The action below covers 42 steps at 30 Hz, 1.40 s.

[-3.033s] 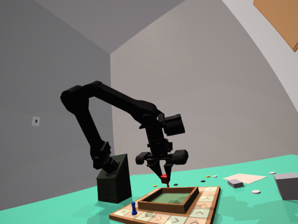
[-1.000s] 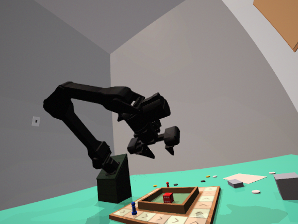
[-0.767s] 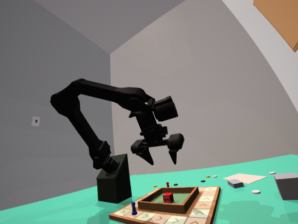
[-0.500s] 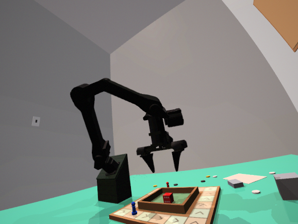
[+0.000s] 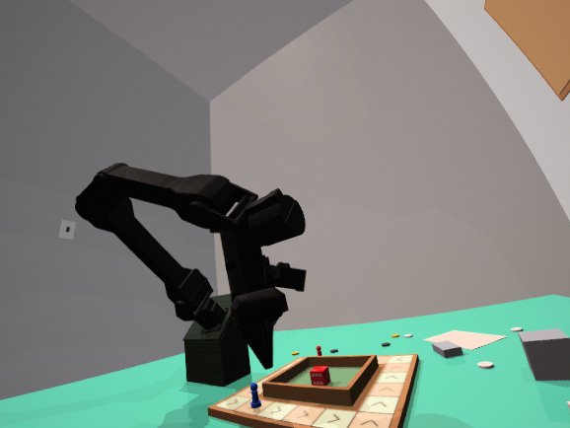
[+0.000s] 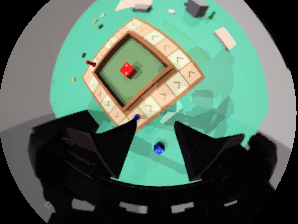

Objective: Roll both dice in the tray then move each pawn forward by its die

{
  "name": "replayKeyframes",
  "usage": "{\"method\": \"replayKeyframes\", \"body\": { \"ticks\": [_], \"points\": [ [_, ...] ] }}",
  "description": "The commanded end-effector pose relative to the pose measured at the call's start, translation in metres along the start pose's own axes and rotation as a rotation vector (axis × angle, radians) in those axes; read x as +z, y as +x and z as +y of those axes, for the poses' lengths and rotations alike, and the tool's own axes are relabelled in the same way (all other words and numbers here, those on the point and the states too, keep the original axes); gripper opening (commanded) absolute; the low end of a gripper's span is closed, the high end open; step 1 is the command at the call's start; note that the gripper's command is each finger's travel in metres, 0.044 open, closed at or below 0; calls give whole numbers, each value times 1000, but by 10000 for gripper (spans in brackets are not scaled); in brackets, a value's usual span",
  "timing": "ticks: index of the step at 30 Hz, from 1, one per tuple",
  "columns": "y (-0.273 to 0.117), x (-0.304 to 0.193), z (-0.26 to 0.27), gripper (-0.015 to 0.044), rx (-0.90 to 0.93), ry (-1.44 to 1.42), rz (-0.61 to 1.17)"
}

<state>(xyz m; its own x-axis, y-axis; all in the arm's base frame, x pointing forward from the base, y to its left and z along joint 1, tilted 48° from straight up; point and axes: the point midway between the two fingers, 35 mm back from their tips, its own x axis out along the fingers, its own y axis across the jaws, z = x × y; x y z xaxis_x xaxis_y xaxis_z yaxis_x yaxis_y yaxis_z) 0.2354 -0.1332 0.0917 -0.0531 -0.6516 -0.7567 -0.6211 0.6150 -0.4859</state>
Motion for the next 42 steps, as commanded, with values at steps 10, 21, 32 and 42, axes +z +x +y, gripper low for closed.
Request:
{"method": "replayKeyframes", "body": {
  "ticks": [10, 21, 32, 42],
  "points": [
    [0, -119, -17, 275, -111, 673, 74],
    [20, -118, -18, 275, -111, 673, 74],
    [38, -120, -20, 275, -112, 673, 75],
    [54, -122, -21, 275, -112, 673, 75]
  ]
}}
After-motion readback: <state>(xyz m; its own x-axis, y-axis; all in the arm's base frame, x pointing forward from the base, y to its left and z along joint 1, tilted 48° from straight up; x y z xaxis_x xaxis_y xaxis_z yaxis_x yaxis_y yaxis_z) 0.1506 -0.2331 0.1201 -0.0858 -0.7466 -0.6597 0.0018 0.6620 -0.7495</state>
